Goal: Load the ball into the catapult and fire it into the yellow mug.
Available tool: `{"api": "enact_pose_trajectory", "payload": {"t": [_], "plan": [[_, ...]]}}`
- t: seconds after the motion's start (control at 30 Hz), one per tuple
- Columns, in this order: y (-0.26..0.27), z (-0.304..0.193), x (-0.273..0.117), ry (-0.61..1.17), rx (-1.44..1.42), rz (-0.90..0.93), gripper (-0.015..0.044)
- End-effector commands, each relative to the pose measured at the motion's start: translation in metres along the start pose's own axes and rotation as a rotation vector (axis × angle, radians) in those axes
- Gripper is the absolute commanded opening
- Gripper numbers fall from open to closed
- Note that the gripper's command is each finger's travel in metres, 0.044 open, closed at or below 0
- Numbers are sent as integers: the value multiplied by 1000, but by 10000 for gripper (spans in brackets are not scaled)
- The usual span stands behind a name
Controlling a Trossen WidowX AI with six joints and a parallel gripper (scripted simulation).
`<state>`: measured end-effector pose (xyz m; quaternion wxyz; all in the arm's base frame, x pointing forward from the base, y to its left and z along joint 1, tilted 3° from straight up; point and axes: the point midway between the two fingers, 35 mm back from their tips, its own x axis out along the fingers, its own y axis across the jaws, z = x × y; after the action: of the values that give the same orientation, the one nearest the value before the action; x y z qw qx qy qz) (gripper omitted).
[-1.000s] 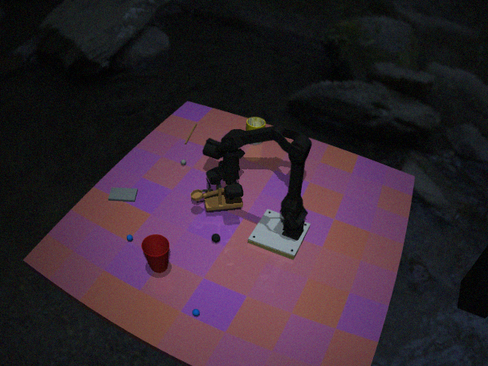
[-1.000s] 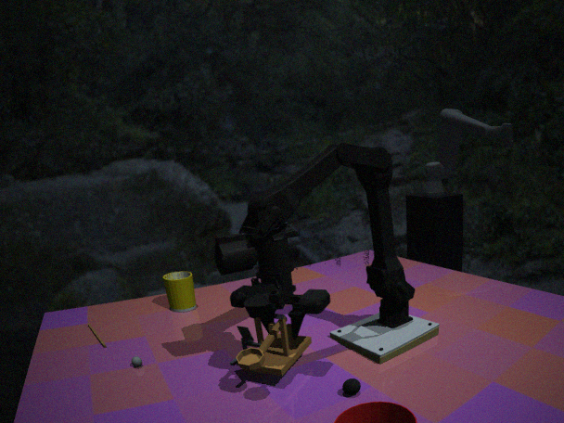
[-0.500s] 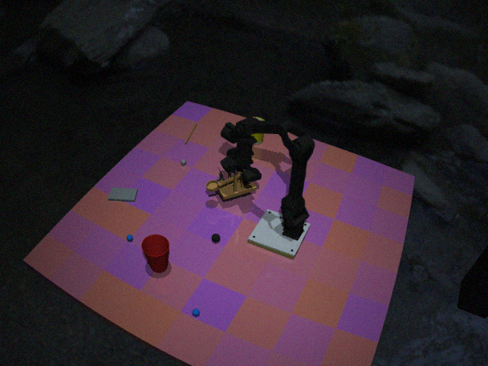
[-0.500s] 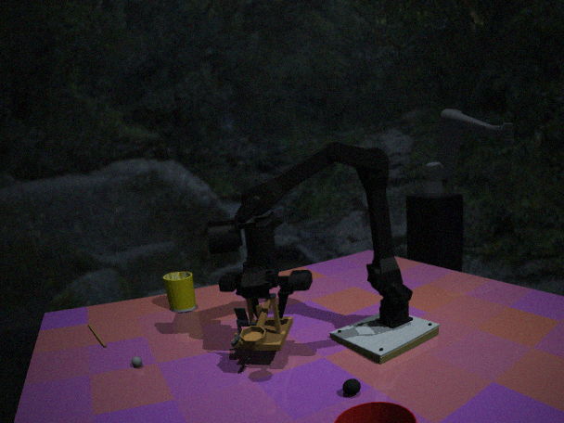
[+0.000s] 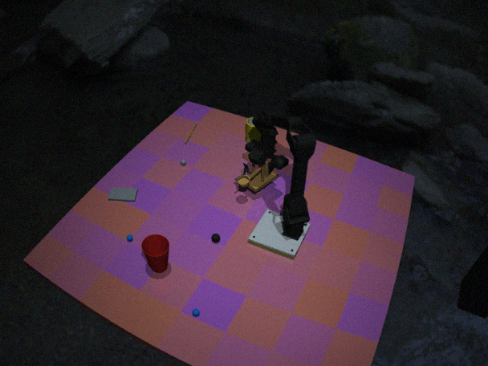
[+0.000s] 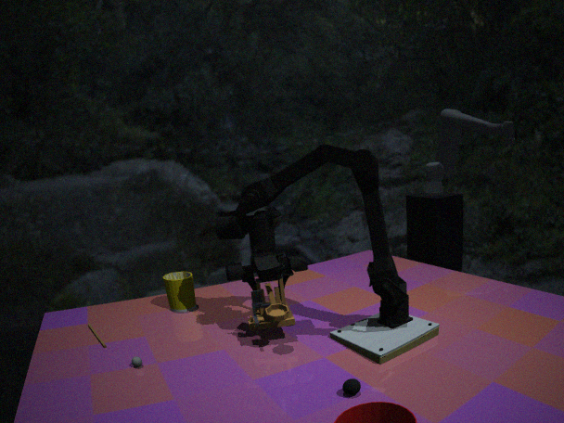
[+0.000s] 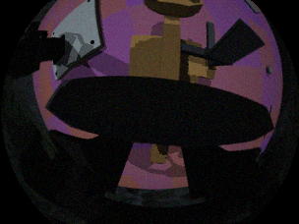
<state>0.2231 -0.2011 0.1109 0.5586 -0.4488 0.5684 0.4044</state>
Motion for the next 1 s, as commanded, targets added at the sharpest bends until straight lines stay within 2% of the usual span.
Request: {"api": "enact_pose_trajectory", "payload": {"t": [0.0, 0.43, 0.97], "plan": [[16, -58, -7, 10, -185, -21, 0], [12, -58, -6, 10, -185, -21, 0], [10, -59, 20, 10, -186, -21, 0]]}}
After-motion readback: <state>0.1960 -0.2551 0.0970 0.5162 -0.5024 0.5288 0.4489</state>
